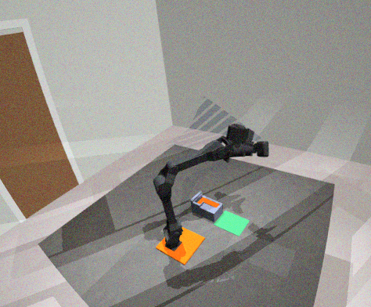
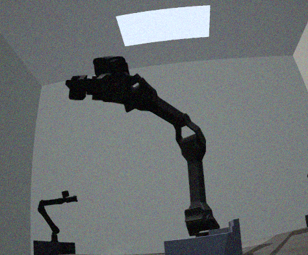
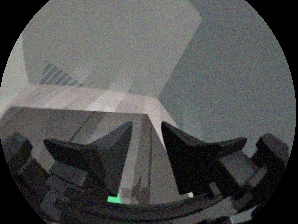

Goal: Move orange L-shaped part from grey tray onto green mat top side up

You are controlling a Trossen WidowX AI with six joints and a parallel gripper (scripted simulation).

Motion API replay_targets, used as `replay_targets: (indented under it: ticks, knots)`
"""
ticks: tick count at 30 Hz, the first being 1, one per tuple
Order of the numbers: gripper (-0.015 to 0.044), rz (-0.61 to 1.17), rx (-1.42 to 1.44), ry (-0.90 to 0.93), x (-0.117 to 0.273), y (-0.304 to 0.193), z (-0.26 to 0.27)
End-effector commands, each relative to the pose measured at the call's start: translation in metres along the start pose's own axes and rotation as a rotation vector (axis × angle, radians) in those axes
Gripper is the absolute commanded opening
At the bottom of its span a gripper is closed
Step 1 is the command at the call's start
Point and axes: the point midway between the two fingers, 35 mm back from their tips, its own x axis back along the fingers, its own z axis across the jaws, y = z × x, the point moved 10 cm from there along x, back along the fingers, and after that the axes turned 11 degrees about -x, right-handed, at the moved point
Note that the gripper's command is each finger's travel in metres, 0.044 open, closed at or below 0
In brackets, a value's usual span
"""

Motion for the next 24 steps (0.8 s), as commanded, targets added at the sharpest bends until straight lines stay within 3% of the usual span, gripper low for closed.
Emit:
replay_targets:
  ticks: [1,8,15,24]
  knots:
    - [0.0180,0.196,-0.086,0.135,-0.011,-0.024,0.050]
    - [0.0180,0.690,-0.159,0.321,0.002,-0.079,0.158]
    - [0.0180,1.219,-0.005,0.311,0.065,-0.132,0.241]
    - [0.0180,1.264,0.022,0.297,0.068,-0.147,0.249]
